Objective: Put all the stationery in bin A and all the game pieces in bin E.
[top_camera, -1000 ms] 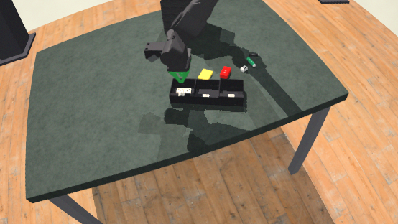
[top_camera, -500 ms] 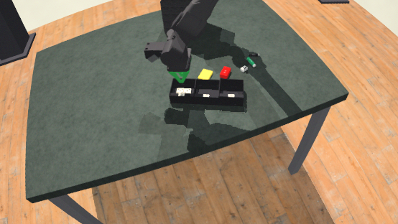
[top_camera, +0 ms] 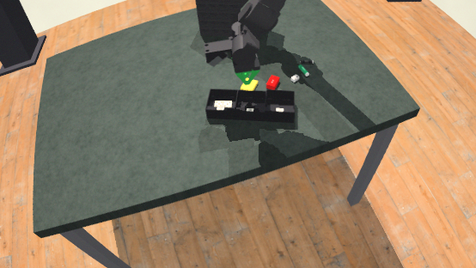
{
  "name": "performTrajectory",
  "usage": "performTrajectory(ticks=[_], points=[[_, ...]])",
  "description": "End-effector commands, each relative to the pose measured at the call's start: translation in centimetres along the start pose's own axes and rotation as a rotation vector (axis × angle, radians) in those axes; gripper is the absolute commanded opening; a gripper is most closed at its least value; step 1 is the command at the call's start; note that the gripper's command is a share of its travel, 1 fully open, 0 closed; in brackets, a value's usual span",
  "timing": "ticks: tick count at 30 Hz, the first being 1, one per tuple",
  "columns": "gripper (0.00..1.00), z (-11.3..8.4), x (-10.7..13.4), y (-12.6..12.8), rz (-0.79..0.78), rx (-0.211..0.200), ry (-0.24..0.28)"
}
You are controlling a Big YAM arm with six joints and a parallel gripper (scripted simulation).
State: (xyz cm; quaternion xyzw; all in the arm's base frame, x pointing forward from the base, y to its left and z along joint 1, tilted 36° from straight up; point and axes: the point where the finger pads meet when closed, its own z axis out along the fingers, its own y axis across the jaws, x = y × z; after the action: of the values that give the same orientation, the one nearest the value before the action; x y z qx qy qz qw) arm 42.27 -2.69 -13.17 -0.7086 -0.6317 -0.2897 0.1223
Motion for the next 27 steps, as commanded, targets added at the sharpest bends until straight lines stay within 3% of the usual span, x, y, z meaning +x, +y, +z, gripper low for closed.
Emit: performTrajectory(ticks=[1, 2, 15, 18, 23, 27], points=[[0.28, -0.7, 1.2, 0.7, -0.092, -0.026, -0.013], [0.28, -0.7, 2.0, 0.5, -0.181, -0.025, -0.013], [0.28, -0.6, 12.5, -2.8, -0.588, -0.038, -0.021], [0.28, -0.6, 13.3, -3.1, -0.6, -0.041, -0.021], [0.28, -0.6, 17.3, -4.4, -0.577, -0.042, -0.017], [0.28, -0.6, 17.8, -4.6, -0.576, -0.042, -0.017]])
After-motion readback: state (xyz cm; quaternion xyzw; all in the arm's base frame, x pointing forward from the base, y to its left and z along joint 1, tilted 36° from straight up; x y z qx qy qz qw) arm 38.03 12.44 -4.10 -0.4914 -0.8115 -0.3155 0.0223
